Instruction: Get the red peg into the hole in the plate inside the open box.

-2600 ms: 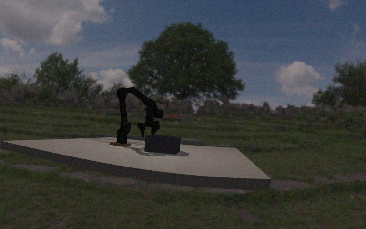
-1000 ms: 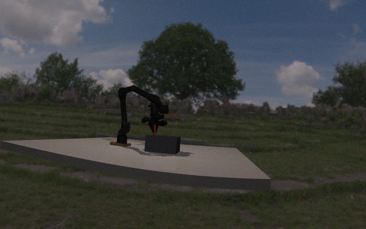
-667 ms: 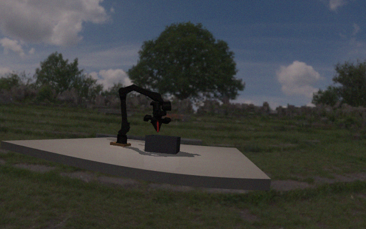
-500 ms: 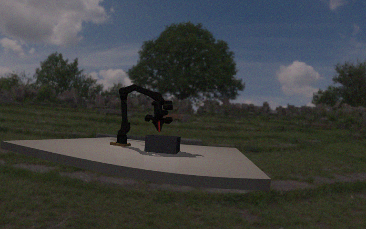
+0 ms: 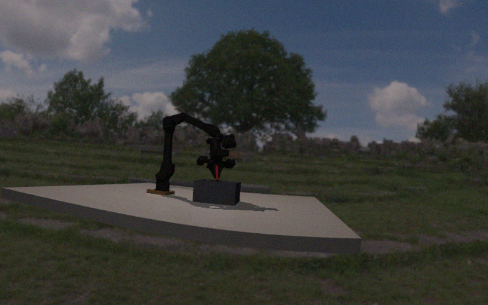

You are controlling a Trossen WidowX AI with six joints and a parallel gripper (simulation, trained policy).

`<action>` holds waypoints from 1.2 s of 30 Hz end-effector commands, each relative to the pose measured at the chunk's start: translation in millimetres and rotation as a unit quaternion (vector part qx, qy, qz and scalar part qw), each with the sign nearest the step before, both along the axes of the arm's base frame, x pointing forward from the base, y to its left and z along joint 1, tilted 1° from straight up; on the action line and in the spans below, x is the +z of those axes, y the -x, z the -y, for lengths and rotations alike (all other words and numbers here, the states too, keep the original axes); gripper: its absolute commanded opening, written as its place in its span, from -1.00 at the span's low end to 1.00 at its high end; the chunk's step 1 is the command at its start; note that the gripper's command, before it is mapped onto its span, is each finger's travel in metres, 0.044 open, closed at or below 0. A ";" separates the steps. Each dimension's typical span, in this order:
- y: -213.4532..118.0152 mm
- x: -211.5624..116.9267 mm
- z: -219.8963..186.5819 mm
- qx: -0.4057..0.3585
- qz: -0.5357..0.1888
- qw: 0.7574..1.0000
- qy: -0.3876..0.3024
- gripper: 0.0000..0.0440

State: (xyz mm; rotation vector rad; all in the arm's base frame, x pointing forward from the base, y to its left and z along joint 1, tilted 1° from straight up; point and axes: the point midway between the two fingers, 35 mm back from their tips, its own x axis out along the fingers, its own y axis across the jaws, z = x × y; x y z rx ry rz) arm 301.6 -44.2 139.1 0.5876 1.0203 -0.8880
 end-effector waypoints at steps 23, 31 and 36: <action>-17.3 -51.9 27.1 0.097 -0.061 0.992 -0.048 -0.34; -31.0 -39.9 33.7 0.120 -0.061 0.990 -0.053 -0.09; -43.4 -28.9 35.8 0.126 -0.058 0.989 -0.060 0.36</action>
